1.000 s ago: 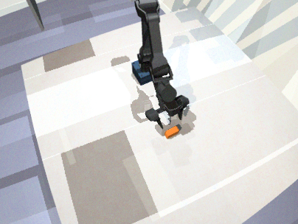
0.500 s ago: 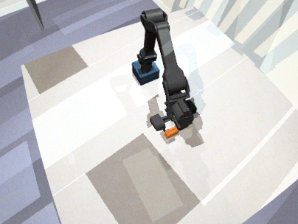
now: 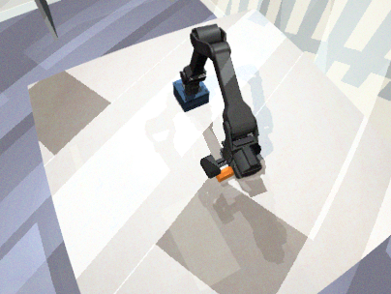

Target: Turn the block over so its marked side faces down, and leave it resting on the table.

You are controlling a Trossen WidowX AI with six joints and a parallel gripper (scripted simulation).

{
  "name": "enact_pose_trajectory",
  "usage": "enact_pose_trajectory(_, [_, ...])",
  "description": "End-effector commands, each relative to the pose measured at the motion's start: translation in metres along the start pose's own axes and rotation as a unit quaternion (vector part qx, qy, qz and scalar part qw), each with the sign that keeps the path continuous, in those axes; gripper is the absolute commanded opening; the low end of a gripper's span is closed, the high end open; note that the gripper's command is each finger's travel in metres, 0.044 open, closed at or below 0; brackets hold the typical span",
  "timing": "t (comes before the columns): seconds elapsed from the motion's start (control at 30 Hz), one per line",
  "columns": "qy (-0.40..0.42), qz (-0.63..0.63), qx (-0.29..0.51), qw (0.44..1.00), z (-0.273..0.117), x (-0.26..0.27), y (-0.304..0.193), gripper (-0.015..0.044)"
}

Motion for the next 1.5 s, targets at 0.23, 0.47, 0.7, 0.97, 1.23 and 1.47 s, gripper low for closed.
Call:
enact_pose_trajectory(0.23, [0.001, 0.001, 0.009, 1.0, 0.026, 0.001, -0.004, 0.044])
enact_pose_trajectory(0.47, [0.001, 0.001, 0.009, 1.0, 0.037, 0.001, -0.003, 0.044])
enact_pose_trajectory(0.7, [0.001, 0.001, 0.009, 1.0, 0.048, 0.001, -0.004, 0.044])
enact_pose_trajectory(0.97, [0.001, 0.001, 0.009, 1.0, 0.059, 0.001, -0.004, 0.044])
enact_pose_trajectory(1.23, [0.001, 0.001, 0.009, 1.0, 0.059, 0.001, -0.004, 0.0289])
enact_pose_trajectory(1.47, [0.001, 0.001, 0.009, 1.0, 0.059, 0.001, -0.004, 0.0242])
Point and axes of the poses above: the point midway between the two fingers, 35 mm back from their tips, its own z axis out along the fingers, its own x axis across the jaws, y = z × x, the point moved 2 cm from there along -z, back along the fingers, and after that the axes turned 9 degrees about -z, right-handed, at the moved point
